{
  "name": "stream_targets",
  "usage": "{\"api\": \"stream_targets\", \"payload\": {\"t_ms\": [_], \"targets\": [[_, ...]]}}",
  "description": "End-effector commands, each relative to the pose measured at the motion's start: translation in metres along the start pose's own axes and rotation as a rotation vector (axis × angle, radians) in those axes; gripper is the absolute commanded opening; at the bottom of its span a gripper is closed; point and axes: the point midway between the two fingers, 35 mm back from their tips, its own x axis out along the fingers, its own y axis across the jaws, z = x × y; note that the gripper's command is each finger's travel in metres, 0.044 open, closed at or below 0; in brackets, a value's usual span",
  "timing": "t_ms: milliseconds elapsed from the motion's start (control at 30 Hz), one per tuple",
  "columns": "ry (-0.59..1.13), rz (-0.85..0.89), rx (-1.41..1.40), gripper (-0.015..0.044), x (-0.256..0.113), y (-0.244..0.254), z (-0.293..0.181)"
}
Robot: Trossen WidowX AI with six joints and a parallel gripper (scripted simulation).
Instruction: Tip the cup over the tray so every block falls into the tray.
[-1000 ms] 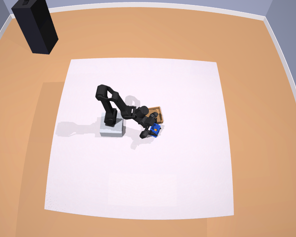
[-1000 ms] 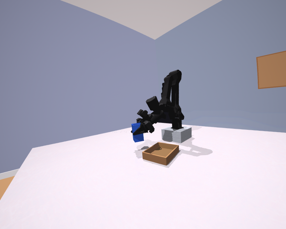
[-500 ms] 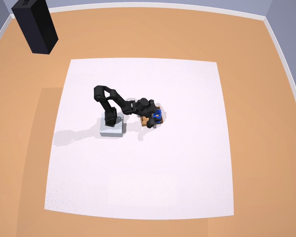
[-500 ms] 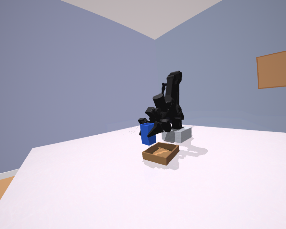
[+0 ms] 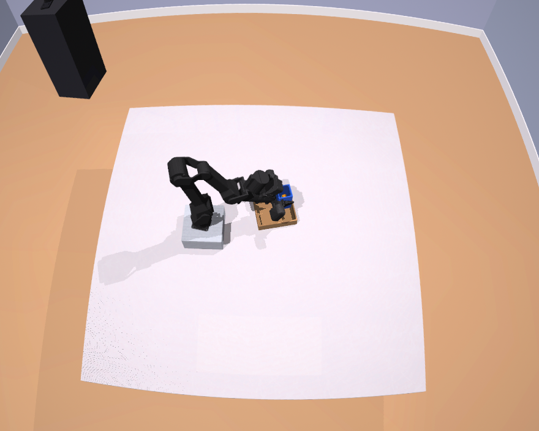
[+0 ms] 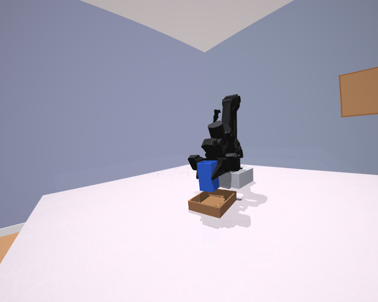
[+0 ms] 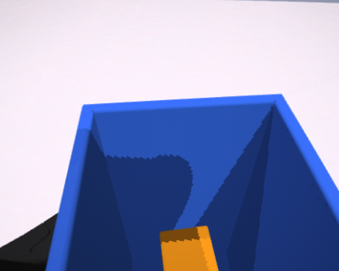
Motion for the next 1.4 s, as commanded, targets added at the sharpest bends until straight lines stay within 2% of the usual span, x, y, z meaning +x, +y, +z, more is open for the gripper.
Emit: {"api": "stream_targets", "payload": {"t_ms": [0,1367], "targets": [[-0.007,0.011,0.068,0.0,0.0,0.0021,0.0019],[-0.002,0.013,0.964,0.0,0.0058,0.0029,-0.0029]]}}
